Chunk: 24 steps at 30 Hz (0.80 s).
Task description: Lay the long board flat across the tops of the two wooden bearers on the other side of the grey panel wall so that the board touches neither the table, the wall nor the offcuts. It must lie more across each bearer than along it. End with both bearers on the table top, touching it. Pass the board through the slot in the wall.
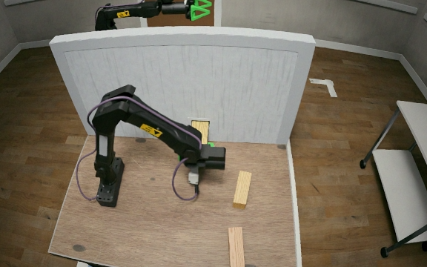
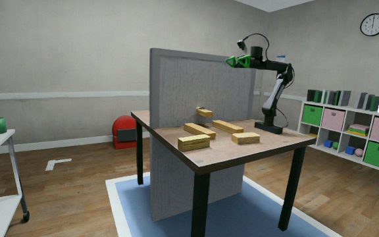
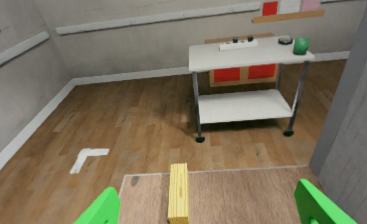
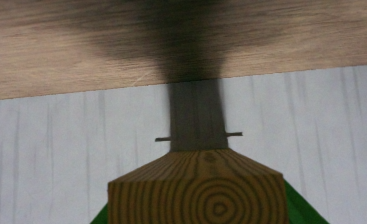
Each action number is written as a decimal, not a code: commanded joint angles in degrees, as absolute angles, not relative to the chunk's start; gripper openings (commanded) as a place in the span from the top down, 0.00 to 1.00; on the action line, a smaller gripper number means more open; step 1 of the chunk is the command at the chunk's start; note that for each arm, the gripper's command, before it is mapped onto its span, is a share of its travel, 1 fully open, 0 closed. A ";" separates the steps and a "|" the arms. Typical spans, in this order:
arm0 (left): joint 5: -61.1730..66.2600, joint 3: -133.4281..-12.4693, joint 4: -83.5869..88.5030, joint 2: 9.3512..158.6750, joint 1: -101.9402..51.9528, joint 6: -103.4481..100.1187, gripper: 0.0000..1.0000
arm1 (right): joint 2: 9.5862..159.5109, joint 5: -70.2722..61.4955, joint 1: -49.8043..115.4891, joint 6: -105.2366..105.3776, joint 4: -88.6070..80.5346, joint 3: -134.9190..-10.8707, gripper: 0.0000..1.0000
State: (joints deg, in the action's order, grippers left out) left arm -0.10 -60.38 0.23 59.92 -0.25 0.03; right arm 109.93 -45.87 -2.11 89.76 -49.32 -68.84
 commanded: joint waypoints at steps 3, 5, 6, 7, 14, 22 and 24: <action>-0.30 -62.90 -0.85 59.29 0.00 -0.41 0.00 | 109.68 -47.56 -2.10 90.53 -47.37 -71.66 1.00; -0.30 -62.90 -0.85 59.29 0.00 -0.41 0.00 | 109.76 -47.55 -2.05 90.58 -47.67 -71.25 1.00; -0.30 -62.90 -0.85 59.29 0.00 -0.41 0.00 | 109.76 -47.55 -2.05 90.58 -47.67 -71.25 1.00; -0.30 -62.90 -0.85 59.29 0.00 -0.41 0.00 | 109.52 -47.54 -2.24 90.65 -48.58 -71.08 1.00; -0.30 -62.90 -0.85 59.29 0.00 -0.41 0.00 | 109.72 -47.56 -2.06 90.59 -47.91 -71.67 1.00; -0.30 -62.90 -0.85 59.29 0.00 -0.41 0.00 | 107.71 -47.63 -0.69 92.12 -46.29 -71.32 1.00; -0.30 -62.90 -0.85 59.29 0.00 -0.41 0.00 | 108.20 -47.61 0.02 93.73 -45.19 -69.19 1.00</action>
State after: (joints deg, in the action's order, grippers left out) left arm -0.10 -60.38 0.23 59.92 -0.25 0.03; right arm 109.84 -45.82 -1.37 91.26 -48.23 -68.90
